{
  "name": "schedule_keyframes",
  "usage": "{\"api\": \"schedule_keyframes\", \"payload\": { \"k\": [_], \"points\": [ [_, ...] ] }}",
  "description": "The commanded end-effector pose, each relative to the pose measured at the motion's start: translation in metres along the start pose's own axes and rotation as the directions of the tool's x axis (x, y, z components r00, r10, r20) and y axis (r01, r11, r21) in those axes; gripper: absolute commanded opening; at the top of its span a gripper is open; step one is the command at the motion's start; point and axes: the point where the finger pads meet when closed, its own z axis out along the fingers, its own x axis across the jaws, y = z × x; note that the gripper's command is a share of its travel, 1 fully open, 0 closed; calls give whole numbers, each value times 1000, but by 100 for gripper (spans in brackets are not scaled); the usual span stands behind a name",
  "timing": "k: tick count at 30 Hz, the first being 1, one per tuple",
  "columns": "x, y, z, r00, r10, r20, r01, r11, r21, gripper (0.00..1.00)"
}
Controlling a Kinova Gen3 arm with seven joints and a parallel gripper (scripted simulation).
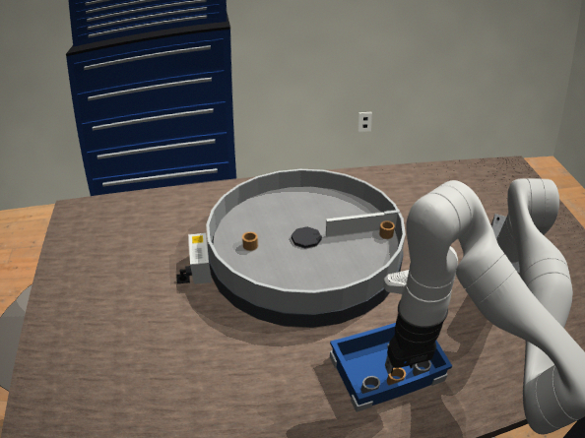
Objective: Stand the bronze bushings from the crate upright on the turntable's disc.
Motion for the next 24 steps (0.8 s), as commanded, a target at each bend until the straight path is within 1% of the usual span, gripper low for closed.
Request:
{"api": "schedule_keyframes", "payload": {
  "k": [1, 12, 24],
  "points": [
    [-2, -1, 0, 1000, 3, 7, -3, 1000, 1, 76],
    [-2, -1, 2, 1000, 3, 7, -3, 1000, 1, 76],
    [-2, -2, 17, 1000, 4, 7, -4, 1000, 0, 76]
  ]
}}
